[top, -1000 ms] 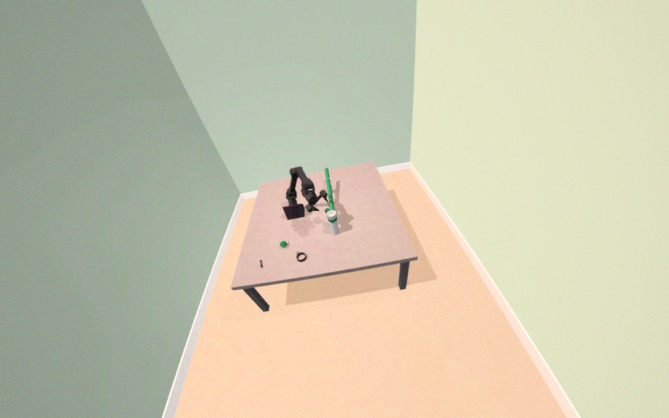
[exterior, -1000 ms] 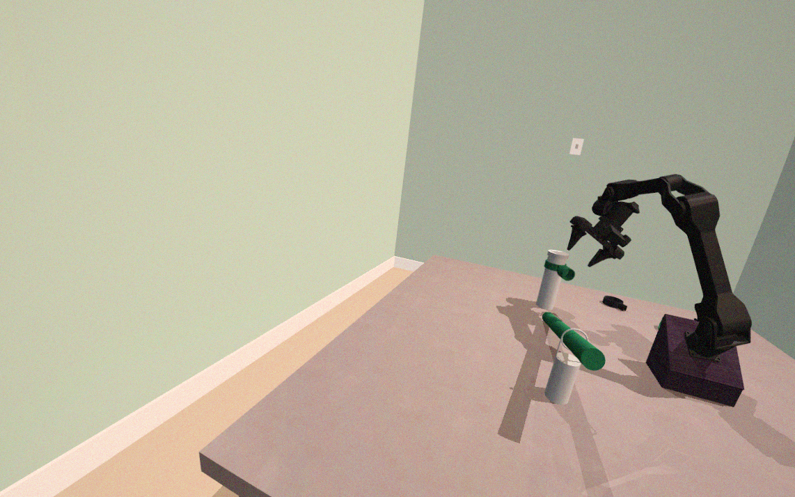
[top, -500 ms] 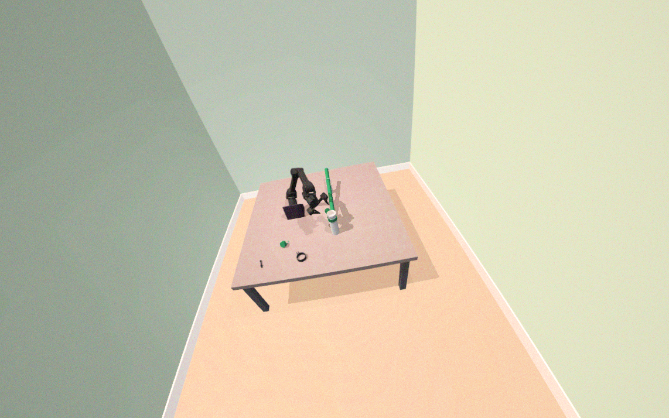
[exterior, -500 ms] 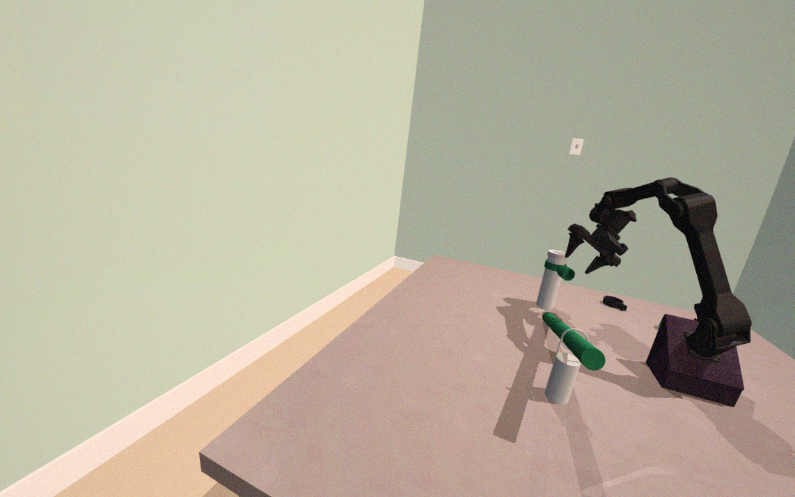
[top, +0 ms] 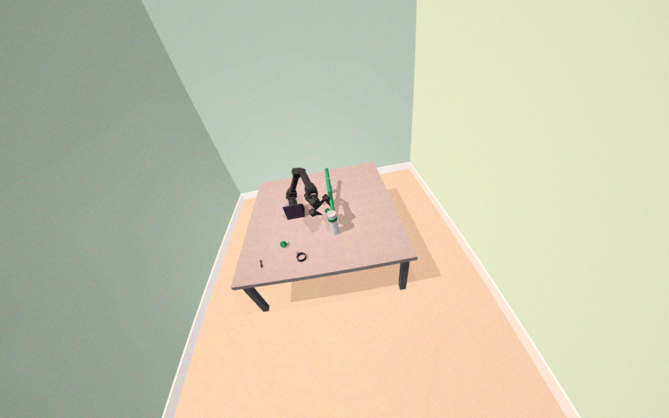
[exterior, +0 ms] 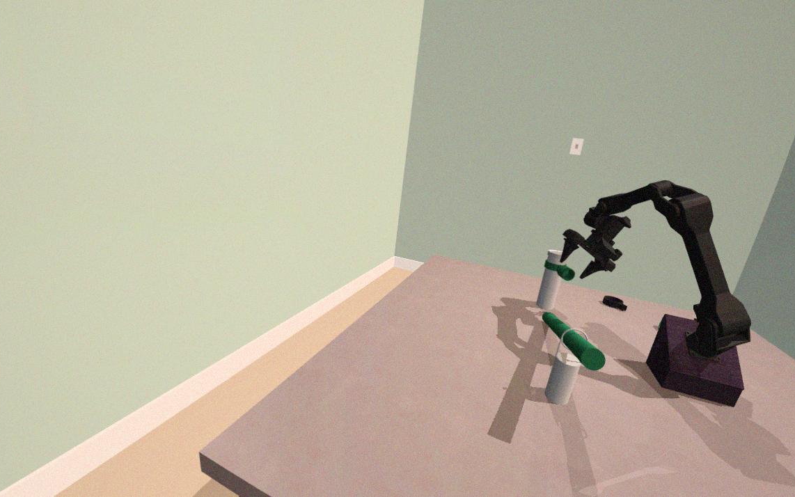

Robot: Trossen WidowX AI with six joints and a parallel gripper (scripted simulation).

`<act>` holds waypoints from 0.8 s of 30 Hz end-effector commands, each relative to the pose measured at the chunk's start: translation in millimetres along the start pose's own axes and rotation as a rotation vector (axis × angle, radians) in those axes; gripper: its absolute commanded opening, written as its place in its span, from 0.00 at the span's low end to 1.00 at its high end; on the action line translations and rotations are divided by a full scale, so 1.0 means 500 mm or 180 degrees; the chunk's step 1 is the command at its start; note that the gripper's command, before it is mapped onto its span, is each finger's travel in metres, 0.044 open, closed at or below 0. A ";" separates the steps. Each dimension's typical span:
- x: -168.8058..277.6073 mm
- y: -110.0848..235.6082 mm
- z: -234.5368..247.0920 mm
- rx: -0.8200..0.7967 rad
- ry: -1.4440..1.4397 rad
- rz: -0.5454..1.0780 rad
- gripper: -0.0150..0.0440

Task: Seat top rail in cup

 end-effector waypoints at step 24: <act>-0.005 -0.093 0.001 0.0013 -0.0011 -0.0027 1.00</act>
Point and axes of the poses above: the point midway between the two fingers, 35 mm back from their tips, its own y axis back along the fingers, its own z axis across the jaws, x = y × z, the point moved 7 cm from there along y, back along the fingers, and after that the axes turned 11 degrees about -y, right-handed, at the moved point
